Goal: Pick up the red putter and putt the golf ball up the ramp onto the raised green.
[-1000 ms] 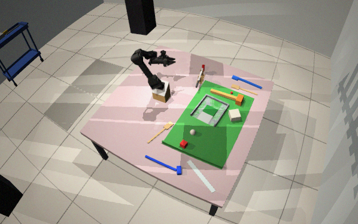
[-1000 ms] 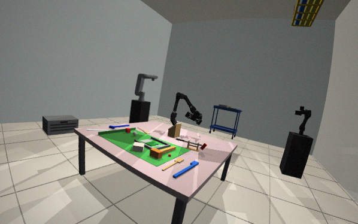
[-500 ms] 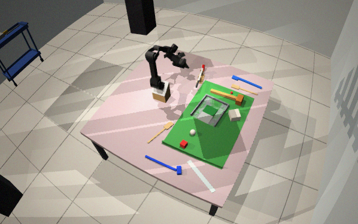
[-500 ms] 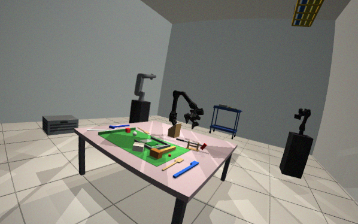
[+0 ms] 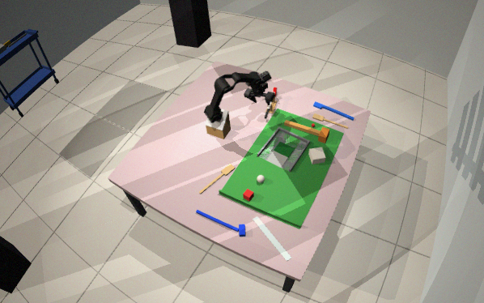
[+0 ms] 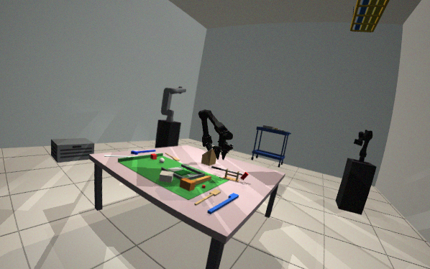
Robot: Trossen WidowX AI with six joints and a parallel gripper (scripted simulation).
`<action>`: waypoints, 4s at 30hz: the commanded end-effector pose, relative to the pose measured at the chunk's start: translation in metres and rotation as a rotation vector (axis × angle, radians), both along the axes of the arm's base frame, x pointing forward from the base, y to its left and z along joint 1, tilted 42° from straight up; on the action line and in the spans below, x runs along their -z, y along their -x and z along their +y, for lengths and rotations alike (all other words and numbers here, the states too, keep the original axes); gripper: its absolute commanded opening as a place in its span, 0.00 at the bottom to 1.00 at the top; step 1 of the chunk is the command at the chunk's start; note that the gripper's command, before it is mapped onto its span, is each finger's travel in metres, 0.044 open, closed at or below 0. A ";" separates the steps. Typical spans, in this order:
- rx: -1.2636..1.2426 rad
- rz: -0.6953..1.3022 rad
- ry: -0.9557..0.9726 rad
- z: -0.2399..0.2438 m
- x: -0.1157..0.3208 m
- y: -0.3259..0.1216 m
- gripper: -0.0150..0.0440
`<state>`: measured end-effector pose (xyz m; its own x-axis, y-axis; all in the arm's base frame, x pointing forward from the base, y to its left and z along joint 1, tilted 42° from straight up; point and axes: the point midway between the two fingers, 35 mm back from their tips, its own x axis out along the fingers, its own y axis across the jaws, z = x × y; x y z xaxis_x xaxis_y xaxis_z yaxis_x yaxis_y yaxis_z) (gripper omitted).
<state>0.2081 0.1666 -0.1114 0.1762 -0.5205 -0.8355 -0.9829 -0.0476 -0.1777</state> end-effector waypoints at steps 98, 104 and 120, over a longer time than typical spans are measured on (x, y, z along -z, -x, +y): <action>-0.054 0.280 -0.091 -0.008 -0.011 -0.041 0.25; -0.016 0.239 -0.097 -0.020 -0.016 -0.053 0.25; 0.314 -0.007 -0.159 -0.095 -0.099 -0.102 0.25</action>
<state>0.3047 0.0874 -0.0292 0.0185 -0.4164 -0.9090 -0.9677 0.2210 -0.1209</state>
